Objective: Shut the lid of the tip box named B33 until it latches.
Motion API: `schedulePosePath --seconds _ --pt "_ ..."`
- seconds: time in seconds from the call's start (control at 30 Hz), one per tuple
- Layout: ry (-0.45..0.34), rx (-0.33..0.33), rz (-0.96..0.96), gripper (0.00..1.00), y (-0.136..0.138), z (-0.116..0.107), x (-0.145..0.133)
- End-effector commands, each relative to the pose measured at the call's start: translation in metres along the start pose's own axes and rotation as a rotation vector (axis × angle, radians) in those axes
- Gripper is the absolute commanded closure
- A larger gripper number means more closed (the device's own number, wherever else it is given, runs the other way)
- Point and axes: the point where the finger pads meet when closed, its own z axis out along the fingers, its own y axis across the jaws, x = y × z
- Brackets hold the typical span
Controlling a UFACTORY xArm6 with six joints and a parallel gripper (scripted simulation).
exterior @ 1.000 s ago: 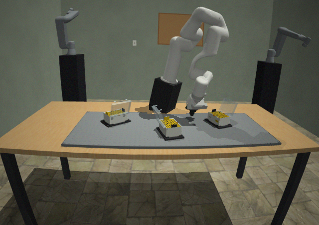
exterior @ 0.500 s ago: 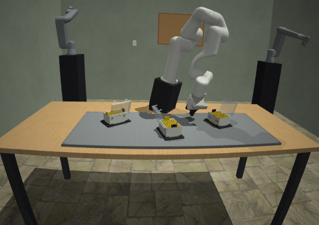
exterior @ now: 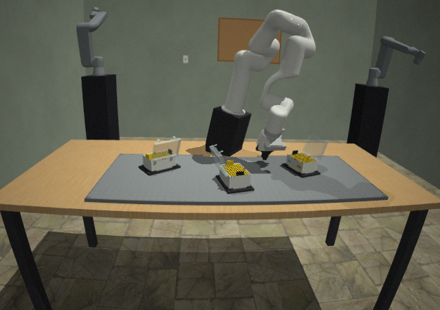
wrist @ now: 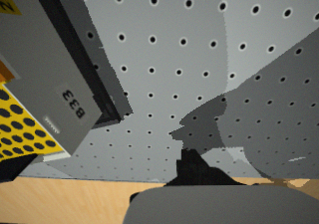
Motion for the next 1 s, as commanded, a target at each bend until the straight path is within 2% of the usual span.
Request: schedulePosePath --seconds 0.0,0.63,0.97 --pt "0.002 0.001 0.0 1.0 0.0 -0.001 0.001" --pt "0.002 0.001 0.0 1.0 0.0 -0.001 0.001" --pt "0.002 0.001 0.0 1.0 0.0 -0.044 -0.024"
